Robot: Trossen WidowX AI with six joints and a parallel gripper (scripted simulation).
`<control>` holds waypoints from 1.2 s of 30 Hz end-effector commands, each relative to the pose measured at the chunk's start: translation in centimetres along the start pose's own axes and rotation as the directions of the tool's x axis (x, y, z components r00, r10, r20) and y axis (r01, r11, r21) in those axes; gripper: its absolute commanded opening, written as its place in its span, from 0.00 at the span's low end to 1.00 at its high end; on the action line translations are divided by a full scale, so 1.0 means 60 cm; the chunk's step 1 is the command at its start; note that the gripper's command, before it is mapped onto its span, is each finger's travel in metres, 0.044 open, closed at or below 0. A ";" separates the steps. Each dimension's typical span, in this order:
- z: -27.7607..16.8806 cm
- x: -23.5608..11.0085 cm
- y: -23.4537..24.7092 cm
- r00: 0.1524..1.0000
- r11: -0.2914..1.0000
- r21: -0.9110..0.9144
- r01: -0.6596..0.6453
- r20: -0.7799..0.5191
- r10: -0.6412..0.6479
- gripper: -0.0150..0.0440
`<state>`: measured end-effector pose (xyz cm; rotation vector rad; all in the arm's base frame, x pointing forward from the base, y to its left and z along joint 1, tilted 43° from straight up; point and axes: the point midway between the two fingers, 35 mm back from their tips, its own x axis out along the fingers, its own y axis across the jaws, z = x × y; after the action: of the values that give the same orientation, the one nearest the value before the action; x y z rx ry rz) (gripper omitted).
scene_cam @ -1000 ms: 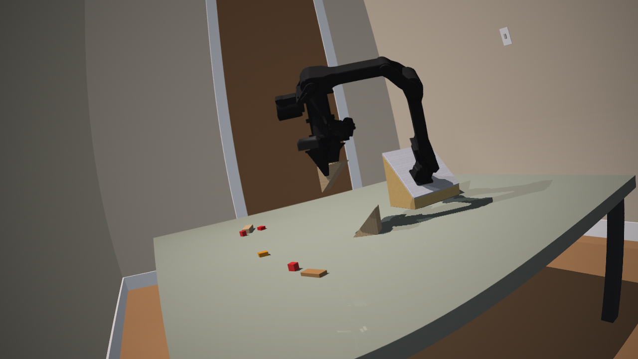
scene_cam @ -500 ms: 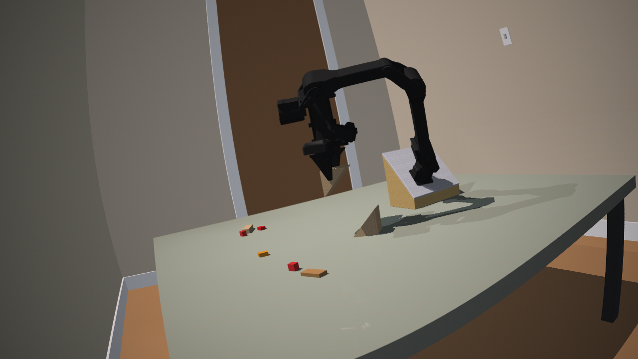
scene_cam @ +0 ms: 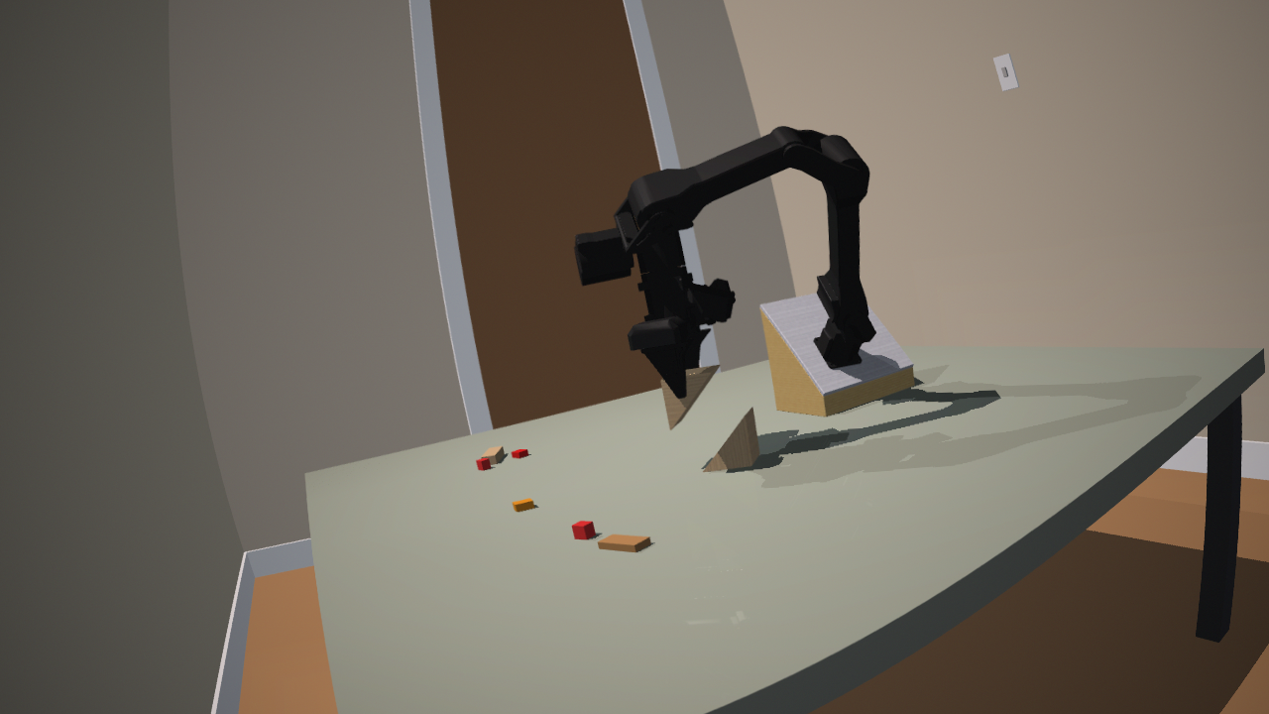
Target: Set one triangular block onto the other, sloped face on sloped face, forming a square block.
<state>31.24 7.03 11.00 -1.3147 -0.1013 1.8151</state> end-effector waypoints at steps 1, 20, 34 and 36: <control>0.011 0.015 0.001 1.000 1.000 0.005 0.011 -0.001 -0.011 0.25; 0.036 0.061 0.001 1.000 1.000 0.003 0.018 -0.002 -0.018 0.25; 0.036 0.061 0.000 1.000 1.000 0.006 0.023 -0.001 -0.023 0.25; 0.036 0.061 0.000 1.000 1.000 0.006 0.023 -0.001 -0.023 0.25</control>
<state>29.20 10.30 9.20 -1.3119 -0.1079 1.8000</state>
